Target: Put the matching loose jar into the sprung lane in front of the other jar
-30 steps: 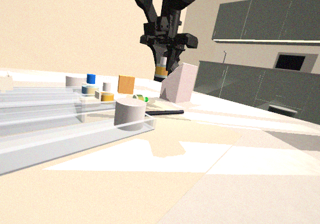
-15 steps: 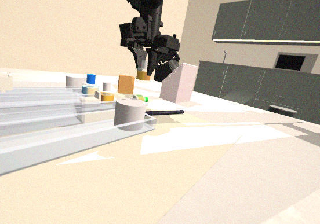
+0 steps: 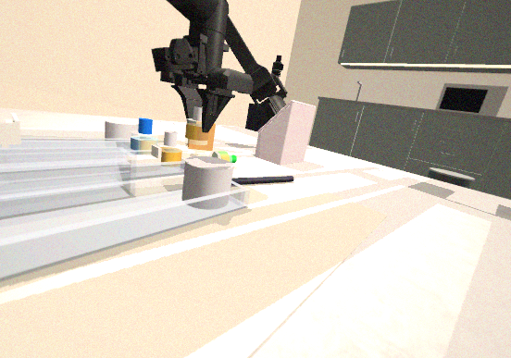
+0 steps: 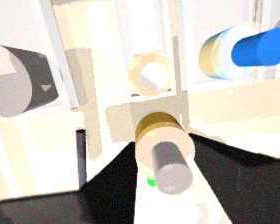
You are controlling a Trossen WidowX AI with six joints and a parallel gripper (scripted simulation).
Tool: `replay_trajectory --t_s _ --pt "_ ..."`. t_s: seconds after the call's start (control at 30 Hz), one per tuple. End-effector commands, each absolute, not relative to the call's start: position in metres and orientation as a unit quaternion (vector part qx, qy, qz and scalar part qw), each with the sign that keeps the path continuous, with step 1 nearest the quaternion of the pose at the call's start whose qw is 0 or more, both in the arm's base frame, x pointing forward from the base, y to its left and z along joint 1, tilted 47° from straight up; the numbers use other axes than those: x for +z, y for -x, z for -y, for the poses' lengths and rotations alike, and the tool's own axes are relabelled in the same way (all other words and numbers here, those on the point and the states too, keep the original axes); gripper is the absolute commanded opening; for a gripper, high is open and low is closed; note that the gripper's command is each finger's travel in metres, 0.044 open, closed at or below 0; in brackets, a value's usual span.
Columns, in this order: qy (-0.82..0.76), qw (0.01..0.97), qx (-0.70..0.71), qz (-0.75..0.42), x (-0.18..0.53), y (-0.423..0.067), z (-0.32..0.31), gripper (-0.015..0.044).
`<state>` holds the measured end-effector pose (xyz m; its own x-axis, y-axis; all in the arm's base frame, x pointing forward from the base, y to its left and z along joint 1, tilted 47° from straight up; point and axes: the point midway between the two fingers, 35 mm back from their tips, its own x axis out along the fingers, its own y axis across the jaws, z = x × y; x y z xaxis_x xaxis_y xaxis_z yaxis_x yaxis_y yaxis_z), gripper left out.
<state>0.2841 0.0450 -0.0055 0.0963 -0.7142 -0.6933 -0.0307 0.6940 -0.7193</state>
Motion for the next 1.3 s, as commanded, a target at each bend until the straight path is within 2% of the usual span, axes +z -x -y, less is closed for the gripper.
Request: replay_trajectory --t_s 0.0,1.27 --pt "0.302 0.68 -0.252 -0.619 -0.008 -0.289 -0.041 0.0" --pt "0.302 0.68 -0.252 -0.619 -0.02 -0.301 -0.029 0.0"
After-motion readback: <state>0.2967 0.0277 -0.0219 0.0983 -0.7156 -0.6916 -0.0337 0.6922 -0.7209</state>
